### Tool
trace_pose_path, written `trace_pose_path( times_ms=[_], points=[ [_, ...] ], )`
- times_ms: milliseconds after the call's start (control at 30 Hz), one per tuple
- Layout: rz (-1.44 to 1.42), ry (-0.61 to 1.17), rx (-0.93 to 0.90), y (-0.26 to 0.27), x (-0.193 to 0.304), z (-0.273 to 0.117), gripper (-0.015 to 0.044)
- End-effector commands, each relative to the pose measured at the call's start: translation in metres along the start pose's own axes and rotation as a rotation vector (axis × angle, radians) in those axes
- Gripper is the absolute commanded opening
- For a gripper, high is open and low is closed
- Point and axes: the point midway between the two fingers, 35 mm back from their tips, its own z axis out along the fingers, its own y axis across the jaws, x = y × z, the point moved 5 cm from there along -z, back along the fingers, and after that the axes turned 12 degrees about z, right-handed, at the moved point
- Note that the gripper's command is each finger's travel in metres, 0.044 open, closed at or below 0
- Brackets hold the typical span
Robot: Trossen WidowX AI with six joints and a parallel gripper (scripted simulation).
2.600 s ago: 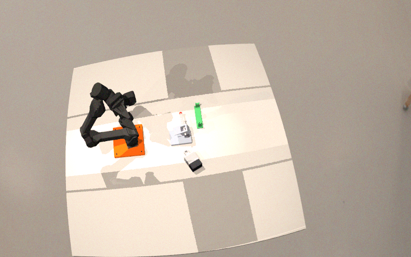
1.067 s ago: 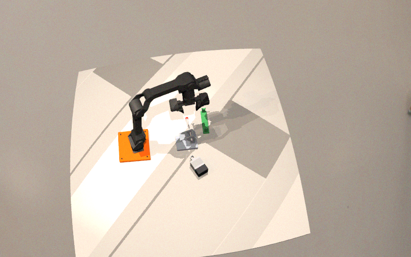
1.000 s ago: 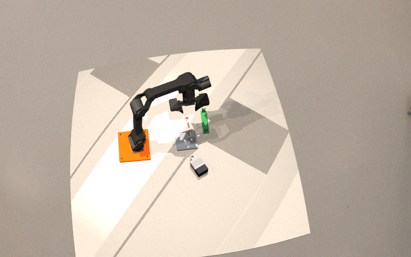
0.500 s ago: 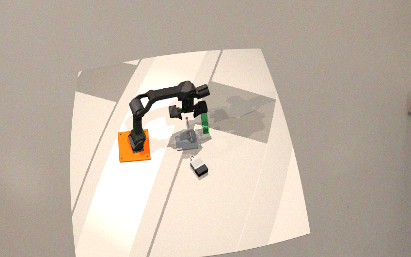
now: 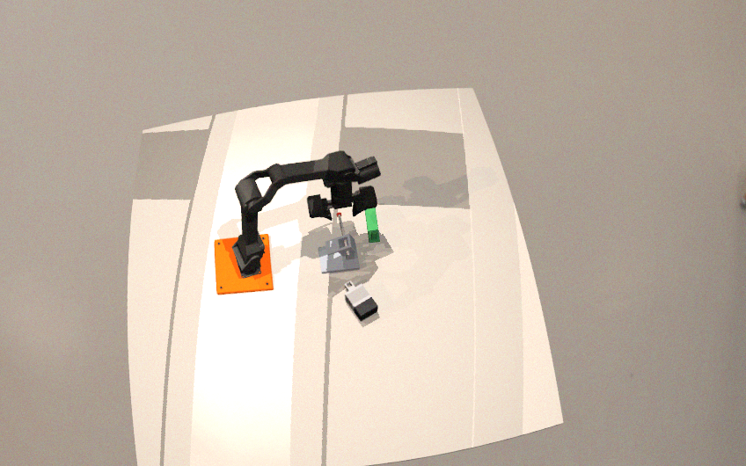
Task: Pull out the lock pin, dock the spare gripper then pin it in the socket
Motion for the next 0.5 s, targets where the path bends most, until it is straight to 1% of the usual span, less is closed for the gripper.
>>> trace_pose_path(
  times_ms=[0,467],
  points=[
    [0.003,0.001,-0.009,0.002,0.000,0.008,0.0300],
    [0.003,0.001,-0.009,0.004,0.001,0.031,0.0300]
  ],
)
